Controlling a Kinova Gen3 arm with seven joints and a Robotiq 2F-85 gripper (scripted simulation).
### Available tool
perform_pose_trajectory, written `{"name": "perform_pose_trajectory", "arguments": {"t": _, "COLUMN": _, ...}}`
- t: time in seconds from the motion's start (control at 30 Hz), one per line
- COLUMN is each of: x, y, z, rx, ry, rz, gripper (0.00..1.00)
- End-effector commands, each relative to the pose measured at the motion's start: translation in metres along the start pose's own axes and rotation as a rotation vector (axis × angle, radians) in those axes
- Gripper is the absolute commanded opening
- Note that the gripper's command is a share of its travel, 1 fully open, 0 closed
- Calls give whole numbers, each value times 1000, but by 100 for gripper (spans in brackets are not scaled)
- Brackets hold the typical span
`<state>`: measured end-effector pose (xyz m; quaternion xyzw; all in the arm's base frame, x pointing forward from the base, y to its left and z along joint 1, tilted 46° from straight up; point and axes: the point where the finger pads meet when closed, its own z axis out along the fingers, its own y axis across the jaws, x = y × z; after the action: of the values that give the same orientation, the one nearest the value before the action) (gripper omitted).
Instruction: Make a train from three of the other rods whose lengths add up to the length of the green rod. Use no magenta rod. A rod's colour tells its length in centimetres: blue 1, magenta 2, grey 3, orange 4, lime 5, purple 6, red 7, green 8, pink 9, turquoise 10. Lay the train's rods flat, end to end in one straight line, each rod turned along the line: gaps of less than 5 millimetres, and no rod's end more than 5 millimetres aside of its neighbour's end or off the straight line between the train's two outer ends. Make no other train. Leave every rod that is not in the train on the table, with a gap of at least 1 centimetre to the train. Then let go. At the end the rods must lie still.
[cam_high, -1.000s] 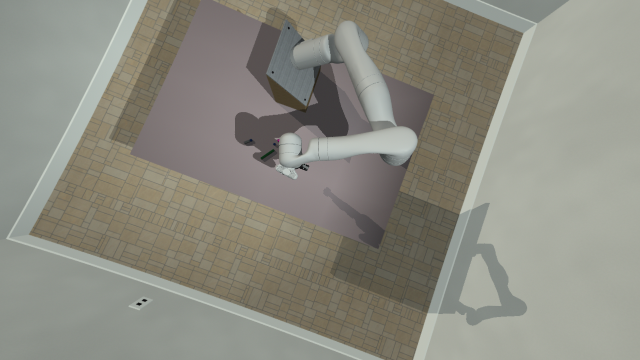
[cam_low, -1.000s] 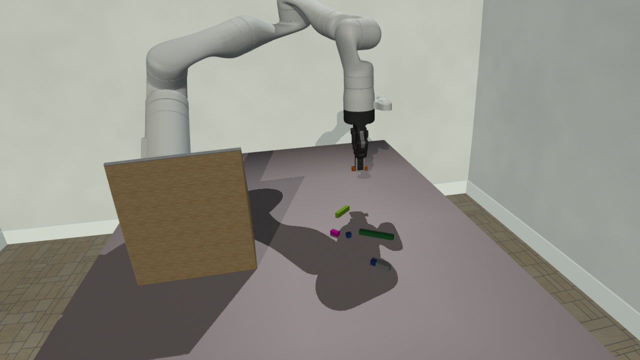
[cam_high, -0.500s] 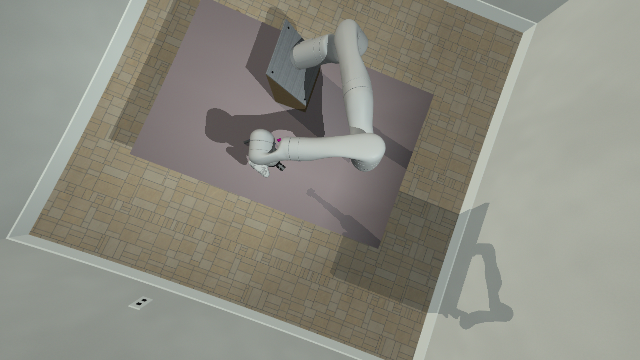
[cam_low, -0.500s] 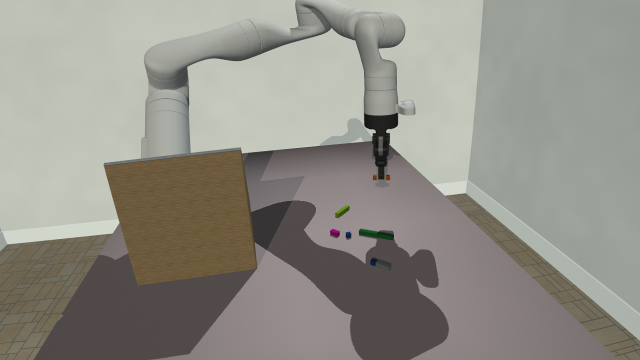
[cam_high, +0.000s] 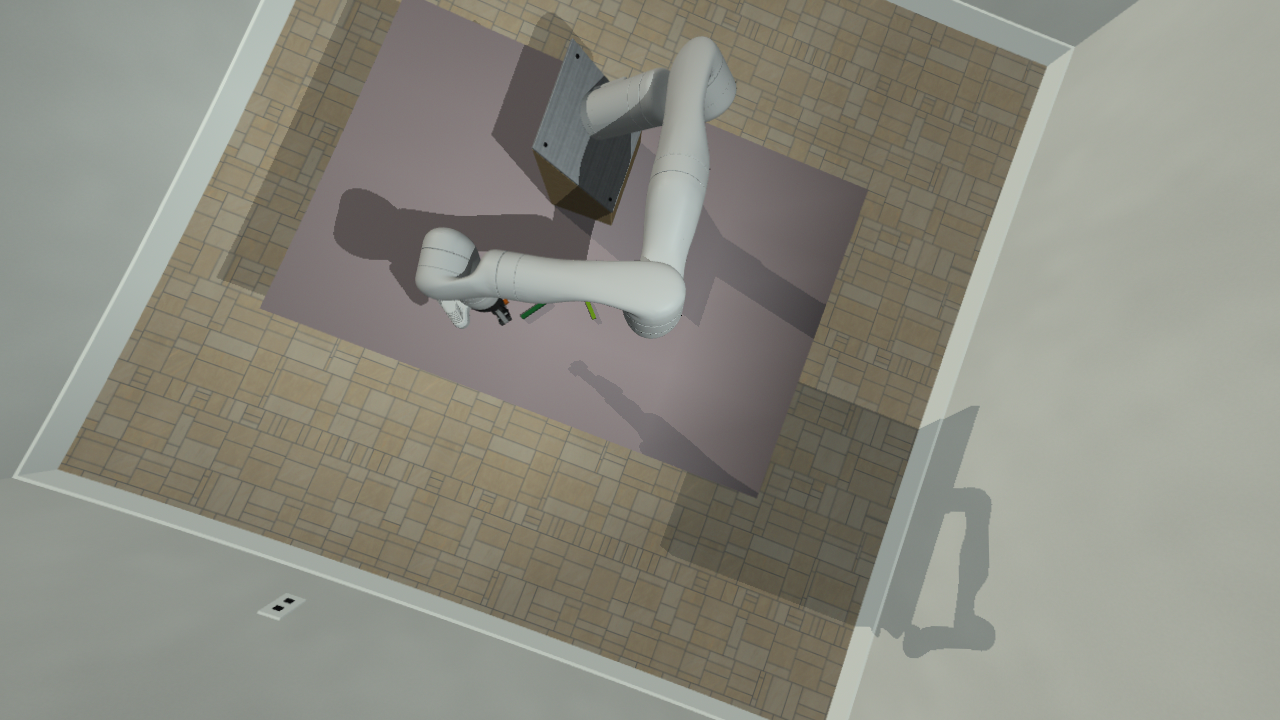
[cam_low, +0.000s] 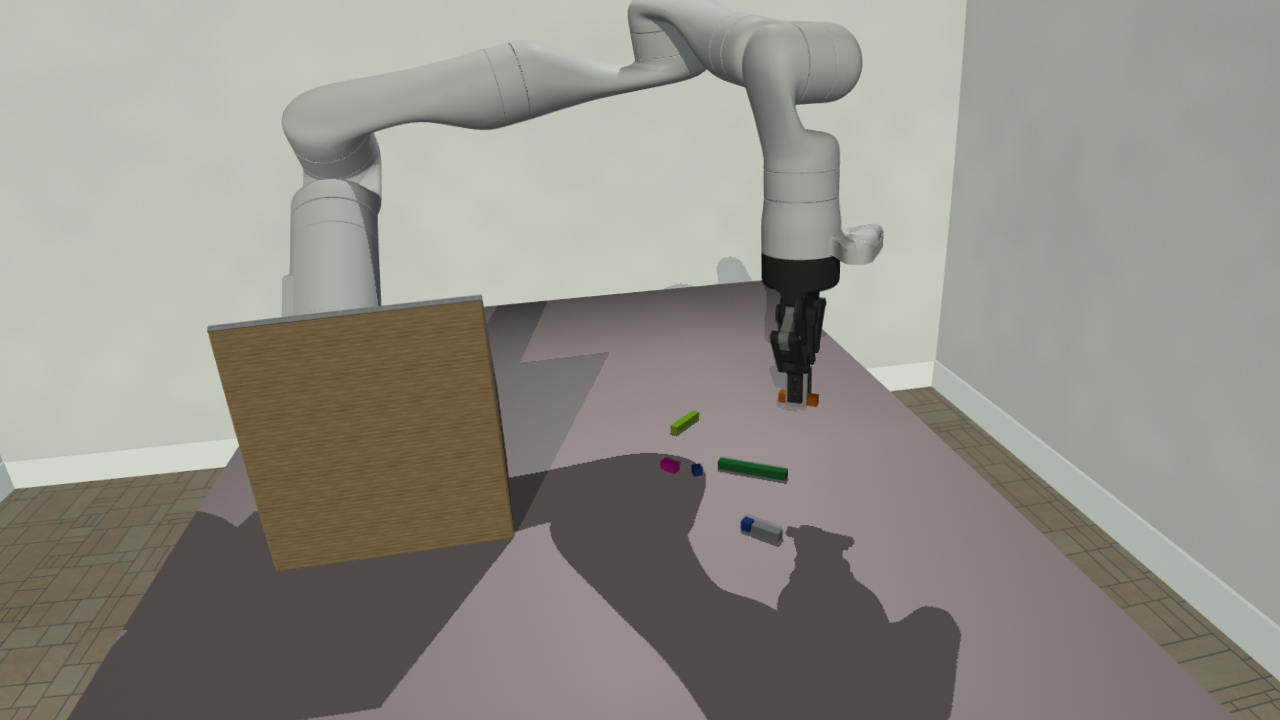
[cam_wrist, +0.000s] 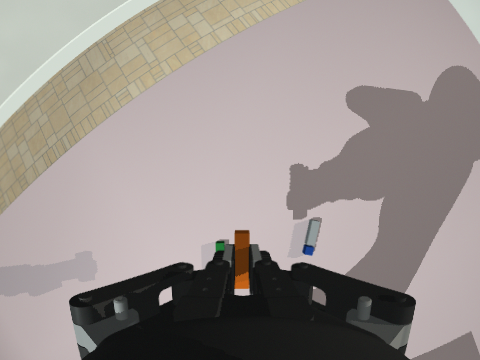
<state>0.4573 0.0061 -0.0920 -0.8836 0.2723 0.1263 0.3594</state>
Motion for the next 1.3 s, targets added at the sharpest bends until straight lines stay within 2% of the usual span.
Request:
{"name": "perform_pose_trajectory", "arguments": {"t": 0.0, "x": 14, "y": 40, "z": 3, "rx": 1, "ry": -7, "rz": 74, "gripper": 5}}
{"name": "perform_pose_trajectory", "arguments": {"t": 0.2, "x": 27, "y": 86, "z": 8, "rx": 13, "ry": -19, "rz": 184, "gripper": 5}}
{"name": "perform_pose_trajectory", "arguments": {"t": 0.27, "x": 29, "y": 94, "z": 10, "rx": 16, "ry": -21, "rz": 203, "gripper": 5}}
{"name": "perform_pose_trajectory", "arguments": {"t": 0.97, "x": 29, "y": 95, "z": 12, "rx": 16, "ry": -22, "rz": 206, "gripper": 5}}
{"name": "perform_pose_trajectory", "arguments": {"t": 1.27, "x": 30, "y": 95, "z": 36, "rx": 16, "ry": -22, "rz": 206, "gripper": 5}}
